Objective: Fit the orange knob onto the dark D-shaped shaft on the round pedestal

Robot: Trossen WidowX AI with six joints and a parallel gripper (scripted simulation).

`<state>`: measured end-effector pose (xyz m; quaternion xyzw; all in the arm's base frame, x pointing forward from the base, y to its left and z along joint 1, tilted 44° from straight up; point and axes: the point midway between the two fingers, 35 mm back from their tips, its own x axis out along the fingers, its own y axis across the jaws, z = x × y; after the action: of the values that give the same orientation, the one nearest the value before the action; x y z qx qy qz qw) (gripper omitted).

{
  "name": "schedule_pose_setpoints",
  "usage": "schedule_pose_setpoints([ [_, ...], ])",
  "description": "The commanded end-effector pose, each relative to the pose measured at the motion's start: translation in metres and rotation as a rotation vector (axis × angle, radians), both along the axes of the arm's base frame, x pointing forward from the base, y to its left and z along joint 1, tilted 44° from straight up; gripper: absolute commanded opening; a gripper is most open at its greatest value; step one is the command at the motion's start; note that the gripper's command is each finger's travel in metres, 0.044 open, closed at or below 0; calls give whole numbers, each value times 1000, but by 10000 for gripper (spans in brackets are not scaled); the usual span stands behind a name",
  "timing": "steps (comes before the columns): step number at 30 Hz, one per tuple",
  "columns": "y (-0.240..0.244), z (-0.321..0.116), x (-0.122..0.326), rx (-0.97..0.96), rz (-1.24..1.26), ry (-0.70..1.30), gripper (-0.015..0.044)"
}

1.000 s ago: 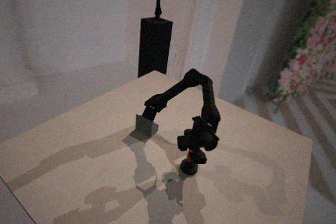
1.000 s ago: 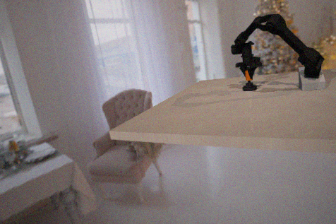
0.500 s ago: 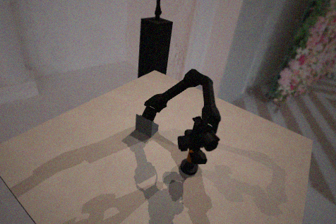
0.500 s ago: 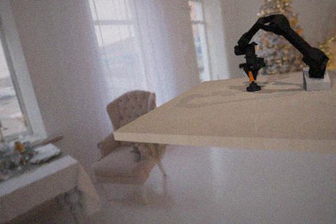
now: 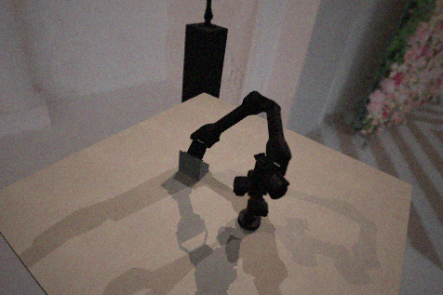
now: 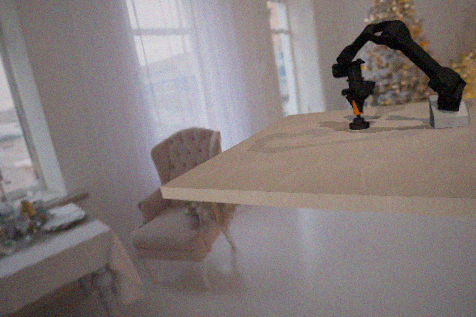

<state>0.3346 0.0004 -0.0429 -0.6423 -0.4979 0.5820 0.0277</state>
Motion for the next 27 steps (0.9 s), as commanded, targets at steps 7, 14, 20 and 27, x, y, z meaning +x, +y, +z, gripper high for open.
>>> schedule_pose_setpoints([
  [7,2,-2,2,-9,-23,14,0],
  [14,2,-2,0,-9,-23,14,0],
  [20,2,-2,-2,-9,-23,14,0],
  [27,3,-2,-4,-9,-23,14,0],
])
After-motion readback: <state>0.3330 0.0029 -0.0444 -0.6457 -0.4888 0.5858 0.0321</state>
